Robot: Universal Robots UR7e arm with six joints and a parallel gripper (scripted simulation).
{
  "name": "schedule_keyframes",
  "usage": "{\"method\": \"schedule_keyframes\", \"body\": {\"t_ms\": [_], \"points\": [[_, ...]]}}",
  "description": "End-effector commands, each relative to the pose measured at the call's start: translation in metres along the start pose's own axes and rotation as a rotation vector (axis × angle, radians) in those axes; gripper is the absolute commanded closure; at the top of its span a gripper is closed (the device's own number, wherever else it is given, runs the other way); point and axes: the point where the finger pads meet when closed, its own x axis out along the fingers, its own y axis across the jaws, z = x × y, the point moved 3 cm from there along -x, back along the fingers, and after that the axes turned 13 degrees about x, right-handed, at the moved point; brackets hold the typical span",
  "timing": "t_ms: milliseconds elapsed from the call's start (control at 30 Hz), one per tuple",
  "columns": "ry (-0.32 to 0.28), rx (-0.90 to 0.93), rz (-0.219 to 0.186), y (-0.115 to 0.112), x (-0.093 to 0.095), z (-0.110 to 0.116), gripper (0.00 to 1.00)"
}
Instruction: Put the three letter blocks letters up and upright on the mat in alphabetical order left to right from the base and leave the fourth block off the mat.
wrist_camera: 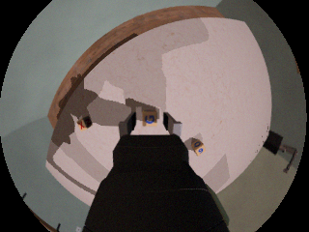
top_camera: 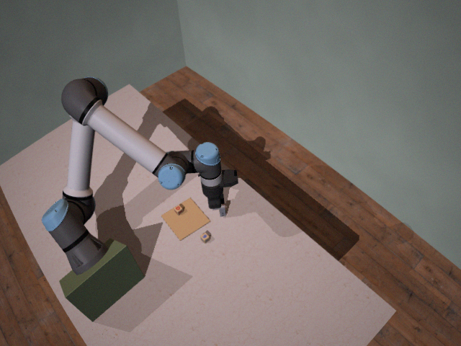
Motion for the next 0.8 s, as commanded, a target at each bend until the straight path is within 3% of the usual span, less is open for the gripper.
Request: {"method": "schedule_keyframes", "body": {"t_ms": [0,767], "points": [[0.001,0.000,-0.001,-0.0001,0.0079,-0.0003,0.00],[0.001,0.000,-0.001,-0.0001,0.0119,-0.0003,0.00]]}}
